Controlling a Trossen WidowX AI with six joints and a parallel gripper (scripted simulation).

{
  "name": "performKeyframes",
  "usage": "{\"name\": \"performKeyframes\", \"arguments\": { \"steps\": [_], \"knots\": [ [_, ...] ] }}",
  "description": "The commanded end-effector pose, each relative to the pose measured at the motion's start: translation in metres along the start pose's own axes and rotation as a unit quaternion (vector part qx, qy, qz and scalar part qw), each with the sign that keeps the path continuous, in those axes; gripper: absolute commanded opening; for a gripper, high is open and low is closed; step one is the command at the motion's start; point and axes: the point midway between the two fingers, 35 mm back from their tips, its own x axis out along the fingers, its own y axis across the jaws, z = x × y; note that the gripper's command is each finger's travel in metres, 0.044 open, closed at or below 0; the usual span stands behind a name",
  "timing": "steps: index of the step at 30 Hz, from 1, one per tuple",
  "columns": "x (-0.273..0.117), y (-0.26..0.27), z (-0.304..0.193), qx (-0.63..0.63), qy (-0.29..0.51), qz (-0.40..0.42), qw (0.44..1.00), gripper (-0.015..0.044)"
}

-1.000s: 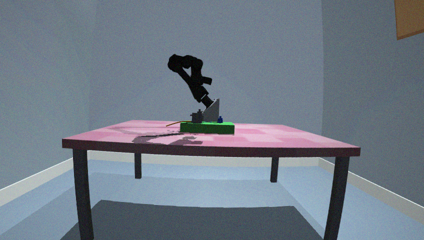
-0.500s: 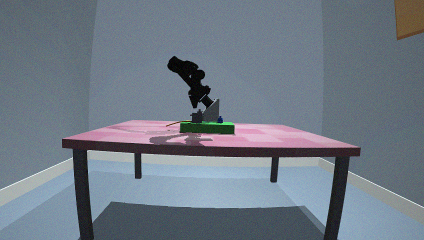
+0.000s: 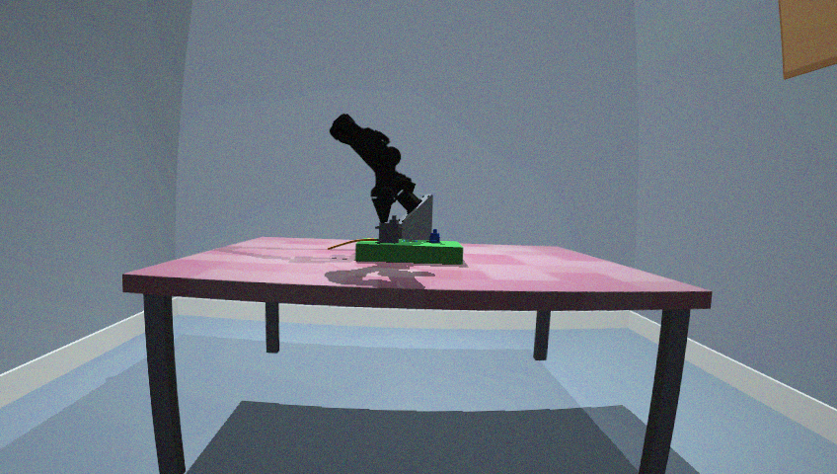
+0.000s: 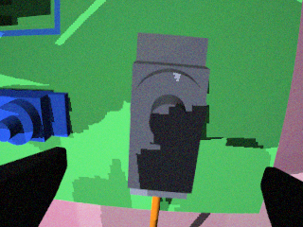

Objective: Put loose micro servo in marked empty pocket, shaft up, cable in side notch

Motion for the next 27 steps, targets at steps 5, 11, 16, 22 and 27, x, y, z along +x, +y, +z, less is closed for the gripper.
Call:
{"name": "performKeyframes", "arguments": {
  "steps": [5,11,16,22,27],
  "knots": [
    [0.011,0.001,0.000,-0.005,0.003,0.002,1.000,0.0440],
    [0.011,0.001,0.000,-0.005,0.003,0.002,1.000,0.0282],
    [0.011,0.001,0.000,-0.005,0.003,0.002,1.000,0.0151],
    [0.011,0.001,0.000,-0.005,0.003,0.002,1.000,0.0092],
    [-0.001,0.001,0.001,-0.005,0.003,0.002,1.000,0.0000]
  ]
}}
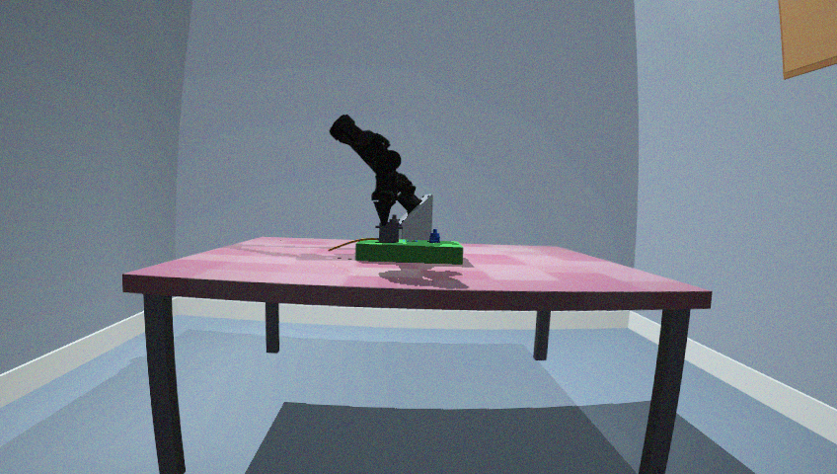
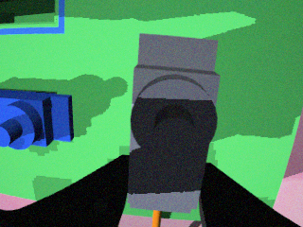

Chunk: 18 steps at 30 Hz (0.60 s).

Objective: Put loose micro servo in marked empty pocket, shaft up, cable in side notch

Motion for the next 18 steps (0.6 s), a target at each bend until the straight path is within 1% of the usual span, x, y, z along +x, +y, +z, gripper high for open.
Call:
{"name": "performKeyframes", "arguments": {
  "steps": [1,5,18],
  "knots": [
    [-0.013,-0.002,0.000,0.002,0.000,-0.005,1.000,0.0000],
    [-0.026,0.005,0.002,0.002,0.000,-0.005,1.000,0.0000],
    [-0.027,0.007,-0.001,0.002,0.000,-0.005,1.000,0.0000]
  ]
}}
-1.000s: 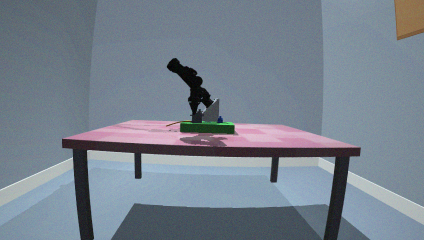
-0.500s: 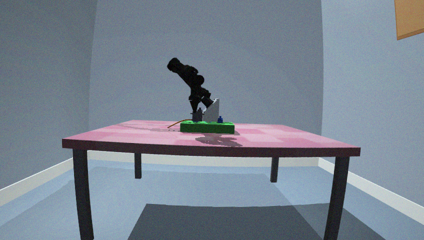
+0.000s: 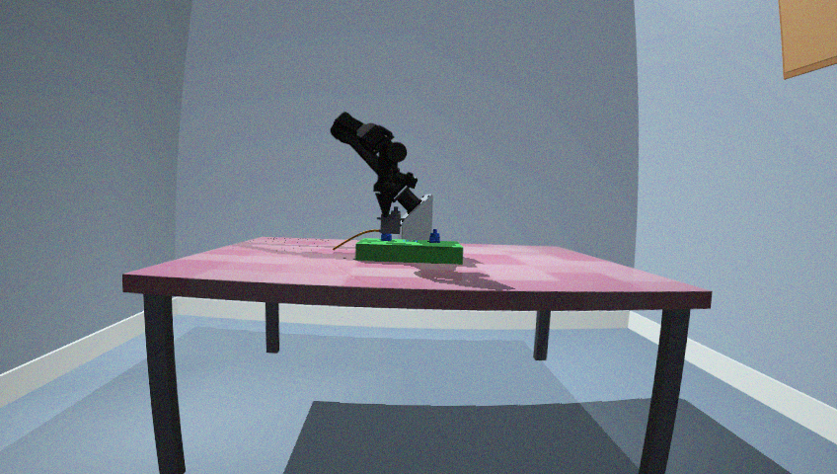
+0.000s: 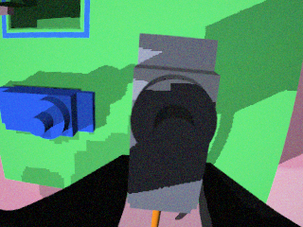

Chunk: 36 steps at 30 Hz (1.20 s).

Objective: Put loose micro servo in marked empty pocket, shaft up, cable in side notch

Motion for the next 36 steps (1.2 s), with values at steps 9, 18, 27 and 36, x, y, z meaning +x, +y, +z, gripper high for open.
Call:
{"name": "performKeyframes", "arguments": {
  "steps": [9,18,27,36],
  "knots": [
    [-0.003,-0.001,0.028,0.002,-0.003,-0.004,1.000,0.0000],
    [-0.003,0.000,0.073,0.002,-0.004,-0.004,1.000,0.0000],
    [-0.003,0.001,0.074,0.077,-0.004,-0.004,0.997,0.0000],
    [-0.003,0.001,0.074,0.230,-0.004,-0.003,0.973,0.0000]
  ]
}}
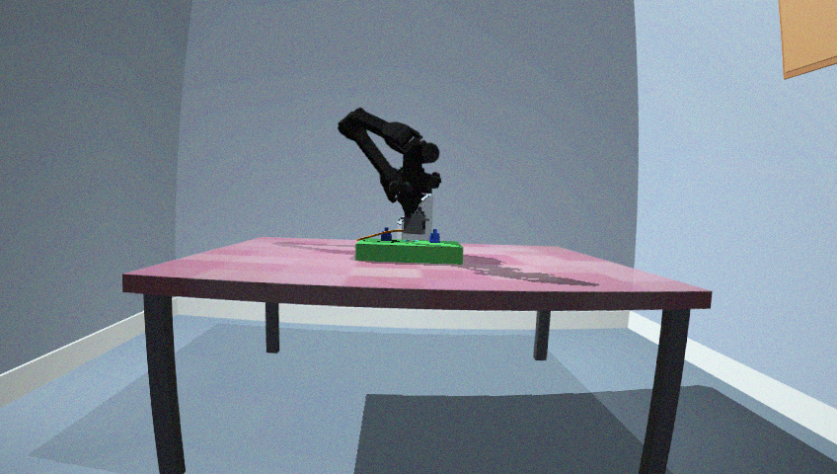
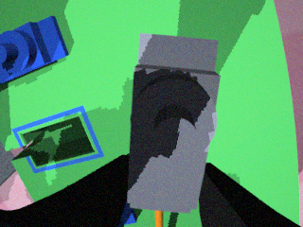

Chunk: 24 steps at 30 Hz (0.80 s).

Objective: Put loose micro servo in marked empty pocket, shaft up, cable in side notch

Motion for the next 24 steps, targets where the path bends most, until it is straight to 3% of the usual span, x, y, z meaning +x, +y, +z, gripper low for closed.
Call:
{"name": "performKeyframes", "arguments": {
  "steps": [1,12,24],
  "knots": [
    [-0.0009,-0.0004,0.0018,0.063,-0.003,0.000,0.998,0.0000],
    [-0.0009,-0.0004,0.0017,0.251,-0.003,0.001,0.968,0.0000],
    [-0.0009,-0.0004,0.0017,0.444,-0.003,0.001,0.896,0.0000]
  ]
}}
